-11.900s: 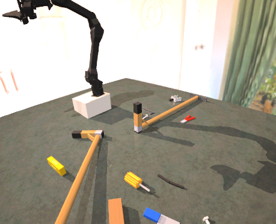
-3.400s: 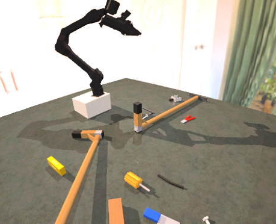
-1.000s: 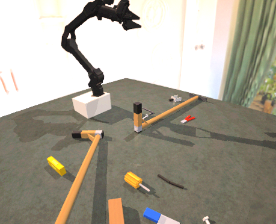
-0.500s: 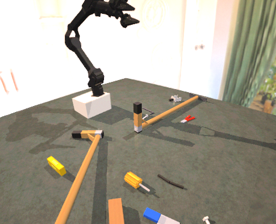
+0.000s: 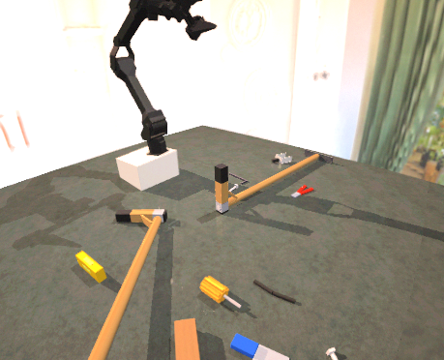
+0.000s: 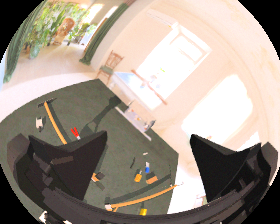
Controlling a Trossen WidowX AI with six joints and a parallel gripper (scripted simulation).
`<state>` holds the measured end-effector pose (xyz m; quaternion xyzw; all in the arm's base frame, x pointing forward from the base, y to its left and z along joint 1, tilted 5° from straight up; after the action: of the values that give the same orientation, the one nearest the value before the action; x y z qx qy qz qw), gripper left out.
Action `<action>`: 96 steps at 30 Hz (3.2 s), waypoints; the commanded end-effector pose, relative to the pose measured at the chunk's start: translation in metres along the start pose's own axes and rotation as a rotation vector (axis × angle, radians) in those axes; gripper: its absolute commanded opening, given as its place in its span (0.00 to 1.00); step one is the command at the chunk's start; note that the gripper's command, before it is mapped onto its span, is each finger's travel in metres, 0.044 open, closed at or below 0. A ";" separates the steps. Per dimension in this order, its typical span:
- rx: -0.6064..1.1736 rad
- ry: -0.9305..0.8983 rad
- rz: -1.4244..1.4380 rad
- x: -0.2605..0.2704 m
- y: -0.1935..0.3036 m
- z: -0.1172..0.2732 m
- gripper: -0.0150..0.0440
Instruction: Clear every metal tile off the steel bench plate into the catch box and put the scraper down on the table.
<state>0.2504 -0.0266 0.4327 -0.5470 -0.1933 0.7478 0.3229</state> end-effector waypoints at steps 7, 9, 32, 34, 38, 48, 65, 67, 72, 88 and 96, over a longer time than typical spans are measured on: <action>0.085 0.108 0.084 -0.035 0.015 0.003 1.00; 0.102 0.126 0.099 -0.041 0.018 0.004 1.00; 0.332 0.313 0.285 -0.108 0.057 0.032 1.00; 0.354 0.326 0.301 -0.114 0.060 0.036 1.00; 0.401 0.352 0.333 -0.124 0.067 0.043 1.00; 0.525 0.407 0.414 -0.149 0.084 0.064 1.00; 0.758 0.468 0.546 -0.183 0.111 0.108 1.00; 0.787 0.473 0.561 -0.187 0.114 0.114 1.00; 0.861 0.481 0.598 -0.195 0.121 0.128 1.00; 1.107 0.479 0.706 -0.216 0.140 0.180 1.00; 1.236 0.460 0.755 -0.222 0.148 0.208 1.00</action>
<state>0.0692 -0.2674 0.5557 -0.4600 0.5092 0.6511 0.3243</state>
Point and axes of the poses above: the point midway between the two fingers, 35 mm back from their tips, its own z axis back along the fingers, its own x axis across the jaws, y = z × x, the point moved 3 cm from there along z, back along the fingers, and after that the axes turned 7 degrees about z, right-handed, at the moved point
